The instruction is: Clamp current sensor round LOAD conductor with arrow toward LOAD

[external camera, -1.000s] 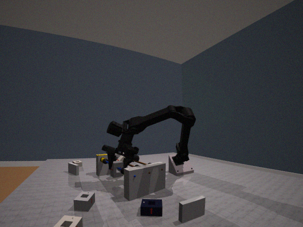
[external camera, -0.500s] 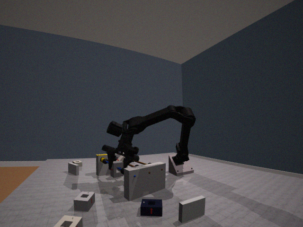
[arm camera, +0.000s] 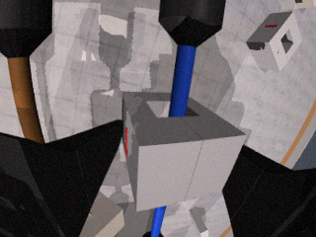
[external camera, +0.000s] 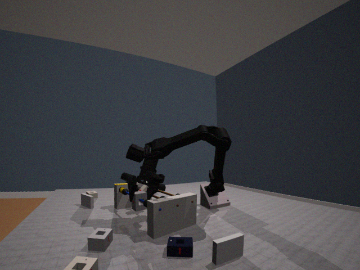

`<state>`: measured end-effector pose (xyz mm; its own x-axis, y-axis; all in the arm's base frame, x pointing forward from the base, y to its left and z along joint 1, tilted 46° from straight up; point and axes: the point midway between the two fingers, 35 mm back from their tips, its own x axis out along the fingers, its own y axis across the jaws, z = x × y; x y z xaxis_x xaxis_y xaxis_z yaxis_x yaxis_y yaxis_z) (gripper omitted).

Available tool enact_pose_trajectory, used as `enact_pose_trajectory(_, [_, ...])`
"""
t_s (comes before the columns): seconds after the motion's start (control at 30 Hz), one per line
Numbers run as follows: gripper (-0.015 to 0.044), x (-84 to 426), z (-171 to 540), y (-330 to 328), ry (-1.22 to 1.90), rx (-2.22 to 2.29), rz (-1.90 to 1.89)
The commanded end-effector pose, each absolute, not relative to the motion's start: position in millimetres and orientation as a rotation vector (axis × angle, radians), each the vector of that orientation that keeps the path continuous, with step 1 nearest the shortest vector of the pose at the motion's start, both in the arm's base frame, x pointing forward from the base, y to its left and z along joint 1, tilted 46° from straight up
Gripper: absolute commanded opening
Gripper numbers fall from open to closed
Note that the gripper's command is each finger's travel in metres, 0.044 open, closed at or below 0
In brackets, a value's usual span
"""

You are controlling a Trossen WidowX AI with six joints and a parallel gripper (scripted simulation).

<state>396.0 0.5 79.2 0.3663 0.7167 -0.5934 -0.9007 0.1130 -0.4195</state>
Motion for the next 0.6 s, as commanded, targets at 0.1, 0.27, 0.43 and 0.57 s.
enact_pose_trajectory(0.1, [0.0, 396.9, 79.4, 0.6, 0.268, -0.827, 1.207])
enact_pose_trajectory(0.27, [0.0, 396.9, 79.4, 0.6, 0.268, -0.827, 1.207])
enact_pose_trajectory(0.43, [0.0, 397.0, 77.6, 2.4, 0.268, -0.827, 1.207])
enact_pose_trajectory(0.57, [0.0053, 397.5, 78.9, 1.1, 0.266, -0.83, 1.204])
